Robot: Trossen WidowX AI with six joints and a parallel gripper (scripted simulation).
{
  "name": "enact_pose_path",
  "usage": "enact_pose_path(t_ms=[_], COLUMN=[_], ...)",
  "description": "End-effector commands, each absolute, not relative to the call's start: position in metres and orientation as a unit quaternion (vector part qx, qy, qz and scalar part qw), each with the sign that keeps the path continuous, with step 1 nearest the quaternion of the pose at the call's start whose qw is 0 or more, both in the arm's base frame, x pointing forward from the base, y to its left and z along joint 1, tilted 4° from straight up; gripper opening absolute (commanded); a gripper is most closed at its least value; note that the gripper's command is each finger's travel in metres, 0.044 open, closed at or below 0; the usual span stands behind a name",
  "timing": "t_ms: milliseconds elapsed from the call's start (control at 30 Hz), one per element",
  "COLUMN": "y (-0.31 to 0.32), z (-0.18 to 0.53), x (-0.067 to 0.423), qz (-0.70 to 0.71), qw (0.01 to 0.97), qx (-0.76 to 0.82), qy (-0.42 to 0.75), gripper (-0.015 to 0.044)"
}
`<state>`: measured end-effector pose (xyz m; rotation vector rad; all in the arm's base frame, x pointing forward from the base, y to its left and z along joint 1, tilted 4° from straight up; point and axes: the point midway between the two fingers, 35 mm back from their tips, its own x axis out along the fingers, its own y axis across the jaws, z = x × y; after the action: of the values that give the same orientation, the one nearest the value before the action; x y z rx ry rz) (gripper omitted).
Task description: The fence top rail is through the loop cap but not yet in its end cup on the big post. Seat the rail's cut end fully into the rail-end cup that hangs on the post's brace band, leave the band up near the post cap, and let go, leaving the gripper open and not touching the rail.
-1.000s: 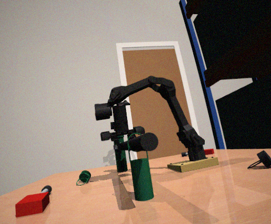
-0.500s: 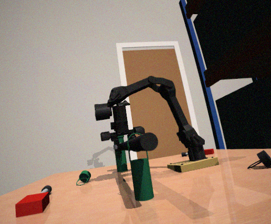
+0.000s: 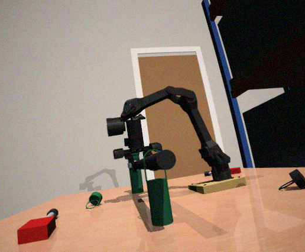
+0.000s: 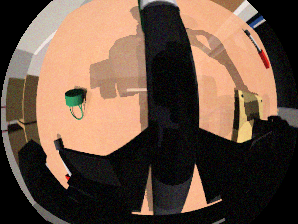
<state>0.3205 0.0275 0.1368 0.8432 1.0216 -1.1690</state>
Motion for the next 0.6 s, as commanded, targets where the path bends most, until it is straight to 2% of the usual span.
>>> enact_pose_path(t_ms=[0,567], y=[0.022,0.009], z=[0.141,0.145], x=[0.323,0.326], qz=[-0.511,-0.511], qw=[0.639,0.639], qx=[0.369,0.369], qy=[0.441,0.44], gripper=[0.0,0.0])
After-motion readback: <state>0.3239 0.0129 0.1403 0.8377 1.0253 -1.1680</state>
